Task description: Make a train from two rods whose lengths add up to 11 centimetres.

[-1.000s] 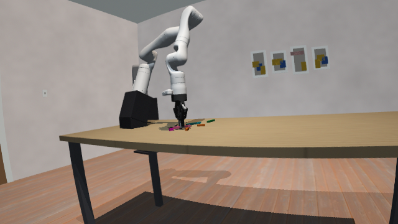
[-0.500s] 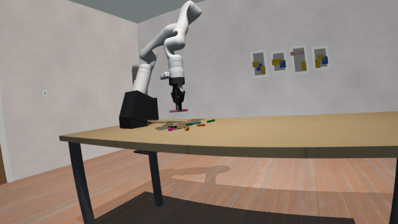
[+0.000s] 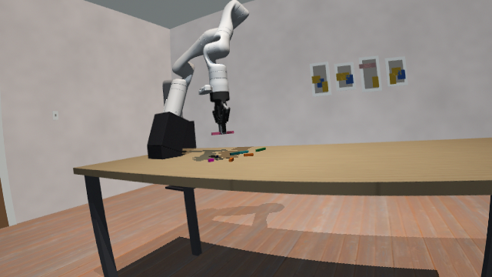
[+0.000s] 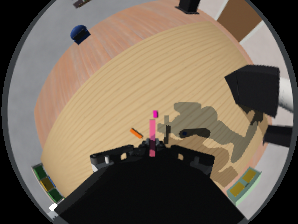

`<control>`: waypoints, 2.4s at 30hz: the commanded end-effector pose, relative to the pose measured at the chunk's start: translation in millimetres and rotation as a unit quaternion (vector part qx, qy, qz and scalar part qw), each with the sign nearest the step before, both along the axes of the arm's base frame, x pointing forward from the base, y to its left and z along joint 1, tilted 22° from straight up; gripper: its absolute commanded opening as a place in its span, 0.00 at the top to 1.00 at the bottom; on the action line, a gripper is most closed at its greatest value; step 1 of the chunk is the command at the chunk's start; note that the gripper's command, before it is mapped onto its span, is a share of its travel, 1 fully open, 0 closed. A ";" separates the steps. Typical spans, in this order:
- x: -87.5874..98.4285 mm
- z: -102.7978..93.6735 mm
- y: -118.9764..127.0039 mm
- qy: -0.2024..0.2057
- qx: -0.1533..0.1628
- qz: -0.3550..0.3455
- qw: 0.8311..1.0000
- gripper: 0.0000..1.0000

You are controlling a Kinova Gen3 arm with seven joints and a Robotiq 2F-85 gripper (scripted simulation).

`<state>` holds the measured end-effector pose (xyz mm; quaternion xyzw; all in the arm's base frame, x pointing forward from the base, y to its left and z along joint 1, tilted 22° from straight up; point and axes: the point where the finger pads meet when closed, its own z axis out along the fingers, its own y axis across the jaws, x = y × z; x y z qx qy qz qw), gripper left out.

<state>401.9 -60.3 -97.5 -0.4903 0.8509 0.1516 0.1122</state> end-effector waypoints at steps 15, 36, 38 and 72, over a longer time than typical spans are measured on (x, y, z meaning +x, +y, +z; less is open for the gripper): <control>-2.2 2.2 2.3 0.003 0.003 0.000 1.000 0.95; -0.2 2.3 1.7 0.002 0.003 0.002 1.000 0.95; 0.8 2.4 1.5 0.002 0.003 0.003 1.000 0.95; 2.3 -40.3 18.8 0.002 0.003 0.003 1.000 0.95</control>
